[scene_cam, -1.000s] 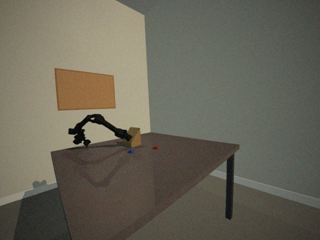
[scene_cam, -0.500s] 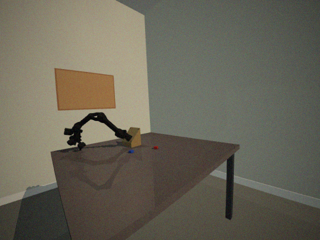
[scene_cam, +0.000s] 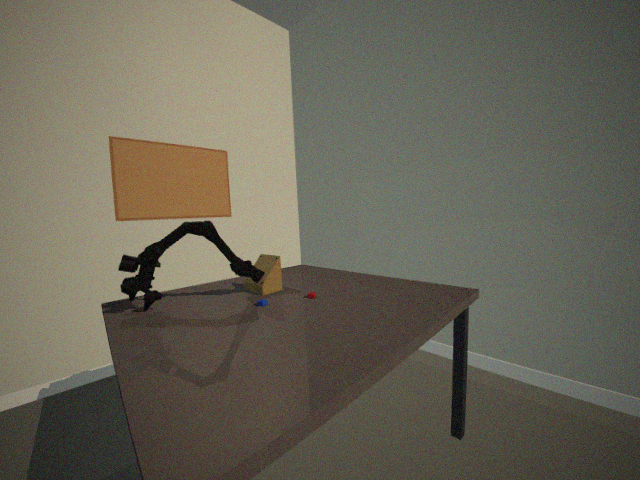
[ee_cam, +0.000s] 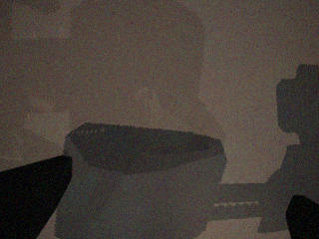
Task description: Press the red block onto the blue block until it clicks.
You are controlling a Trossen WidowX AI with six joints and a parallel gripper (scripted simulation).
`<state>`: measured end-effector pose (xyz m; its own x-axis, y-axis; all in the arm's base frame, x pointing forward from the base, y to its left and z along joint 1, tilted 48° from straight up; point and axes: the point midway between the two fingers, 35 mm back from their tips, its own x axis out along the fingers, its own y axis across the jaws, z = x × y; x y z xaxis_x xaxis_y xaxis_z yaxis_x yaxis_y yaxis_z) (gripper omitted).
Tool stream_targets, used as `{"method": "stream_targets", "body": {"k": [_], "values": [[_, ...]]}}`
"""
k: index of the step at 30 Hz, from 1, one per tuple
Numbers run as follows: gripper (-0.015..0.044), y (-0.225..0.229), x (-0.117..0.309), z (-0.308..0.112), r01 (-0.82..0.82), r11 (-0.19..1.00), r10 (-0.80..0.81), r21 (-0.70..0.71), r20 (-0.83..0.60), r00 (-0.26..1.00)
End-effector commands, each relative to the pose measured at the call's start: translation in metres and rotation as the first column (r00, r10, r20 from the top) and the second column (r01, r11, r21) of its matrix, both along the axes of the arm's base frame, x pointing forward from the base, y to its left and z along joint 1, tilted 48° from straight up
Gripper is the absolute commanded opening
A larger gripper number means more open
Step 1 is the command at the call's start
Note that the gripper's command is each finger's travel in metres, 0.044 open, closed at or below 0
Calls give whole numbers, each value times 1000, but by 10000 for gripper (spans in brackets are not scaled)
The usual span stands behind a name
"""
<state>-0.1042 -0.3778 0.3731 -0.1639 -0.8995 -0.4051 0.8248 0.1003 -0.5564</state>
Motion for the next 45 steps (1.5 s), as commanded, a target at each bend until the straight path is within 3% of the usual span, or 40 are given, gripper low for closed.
{"method": "stream_targets", "body": {"k": [1, 12, 20, 27, 38, 45], "values": [[440, -2, 36, 7, -78, 997, 79, -29, 24, 997], [440, 11, 186, 31, -422, 897, 436, -130, 105, 894], [440, 50, 296, 33, -655, 738, 674, -160, 217, 706], [440, 94, 376, 15, -791, 604, 762, -104, 367, 534], [440, 223, 480, -23, -955, 295, 754, 32, 607, 253], [440, 333, 513, -44, -989, 64, 642, 136, 753, 145]]}}
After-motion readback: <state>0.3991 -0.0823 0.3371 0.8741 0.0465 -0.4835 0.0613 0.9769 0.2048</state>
